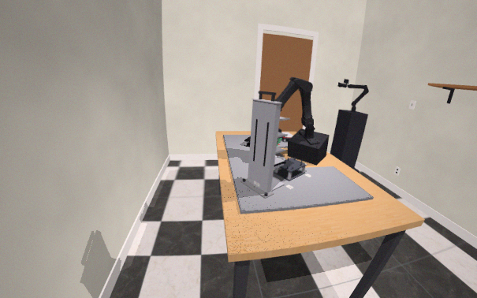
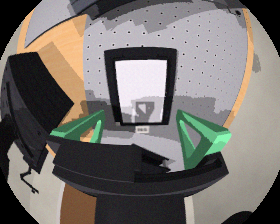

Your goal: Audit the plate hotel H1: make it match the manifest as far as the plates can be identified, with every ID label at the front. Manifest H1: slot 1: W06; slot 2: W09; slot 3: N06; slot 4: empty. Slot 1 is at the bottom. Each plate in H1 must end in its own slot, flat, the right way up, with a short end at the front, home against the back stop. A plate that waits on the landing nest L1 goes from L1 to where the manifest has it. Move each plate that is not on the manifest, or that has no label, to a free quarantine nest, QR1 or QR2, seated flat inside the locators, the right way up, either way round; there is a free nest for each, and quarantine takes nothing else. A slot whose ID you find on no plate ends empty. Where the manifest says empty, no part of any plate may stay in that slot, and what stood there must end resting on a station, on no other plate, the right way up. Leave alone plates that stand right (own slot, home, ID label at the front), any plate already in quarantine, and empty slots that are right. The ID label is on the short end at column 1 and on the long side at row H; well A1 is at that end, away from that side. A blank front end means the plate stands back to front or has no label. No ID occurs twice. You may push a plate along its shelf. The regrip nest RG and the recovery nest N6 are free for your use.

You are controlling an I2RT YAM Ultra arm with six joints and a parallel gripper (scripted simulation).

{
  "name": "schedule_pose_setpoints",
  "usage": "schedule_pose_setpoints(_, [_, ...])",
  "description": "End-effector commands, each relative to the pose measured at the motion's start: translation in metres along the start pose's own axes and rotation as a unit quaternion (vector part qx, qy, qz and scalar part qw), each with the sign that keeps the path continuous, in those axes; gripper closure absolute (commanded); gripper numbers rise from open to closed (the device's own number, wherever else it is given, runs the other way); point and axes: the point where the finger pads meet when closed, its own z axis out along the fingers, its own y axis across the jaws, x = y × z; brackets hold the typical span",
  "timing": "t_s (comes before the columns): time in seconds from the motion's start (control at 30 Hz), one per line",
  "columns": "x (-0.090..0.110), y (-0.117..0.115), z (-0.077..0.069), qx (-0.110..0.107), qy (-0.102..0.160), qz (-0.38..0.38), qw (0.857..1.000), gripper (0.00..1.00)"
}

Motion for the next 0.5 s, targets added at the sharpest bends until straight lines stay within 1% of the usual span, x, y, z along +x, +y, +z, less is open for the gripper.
schedule_pose_setpoints(0.0, [-0.001, -0.005, 0.004, 0.005, 0.001, -0.017, 1.000, 0.00])
schedule_pose_setpoints(0.07, [-0.002, 0.005, 0.011, -0.007, -0.001, -0.017, 1.000, 0.00])
schedule_pose_setpoints(0.37, [0.000, 0.005, 0.023, -0.006, -0.001, -0.009, 1.000, 0.00])
schedule_pose_setpoints(0.47, [-0.001, 0.004, 0.023, -0.005, 0.000, -0.009, 1.000, 0.00])
